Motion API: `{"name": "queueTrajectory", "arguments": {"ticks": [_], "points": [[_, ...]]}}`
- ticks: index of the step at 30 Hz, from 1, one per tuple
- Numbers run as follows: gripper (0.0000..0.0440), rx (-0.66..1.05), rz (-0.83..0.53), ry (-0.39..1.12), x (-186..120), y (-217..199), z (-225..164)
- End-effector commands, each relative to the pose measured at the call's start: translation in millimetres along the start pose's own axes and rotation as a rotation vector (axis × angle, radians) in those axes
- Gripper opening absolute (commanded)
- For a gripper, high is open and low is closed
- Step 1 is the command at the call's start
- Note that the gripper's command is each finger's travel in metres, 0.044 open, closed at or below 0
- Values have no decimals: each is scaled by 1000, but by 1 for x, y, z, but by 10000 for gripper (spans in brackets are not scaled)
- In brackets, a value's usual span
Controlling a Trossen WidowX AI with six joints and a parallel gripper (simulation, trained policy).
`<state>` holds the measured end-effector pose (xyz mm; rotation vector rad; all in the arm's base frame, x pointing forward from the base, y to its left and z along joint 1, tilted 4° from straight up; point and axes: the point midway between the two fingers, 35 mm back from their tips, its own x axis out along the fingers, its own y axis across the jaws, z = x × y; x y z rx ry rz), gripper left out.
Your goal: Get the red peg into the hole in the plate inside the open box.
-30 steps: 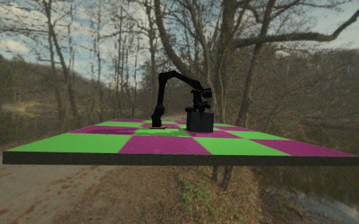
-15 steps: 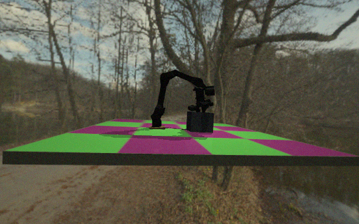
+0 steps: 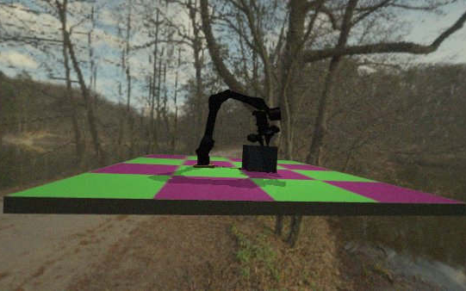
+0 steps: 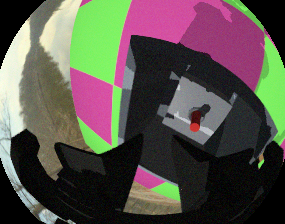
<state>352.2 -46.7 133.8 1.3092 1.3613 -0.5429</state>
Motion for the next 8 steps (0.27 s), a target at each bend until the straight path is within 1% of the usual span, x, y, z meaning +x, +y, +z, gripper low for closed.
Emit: {"name": "queueTrajectory", "arguments": {"ticks": [1, 8], "points": [[141, -7, 16, 19, 0, 4, 3], [140, -26, 53, 48, -2, 11, 7]]}}
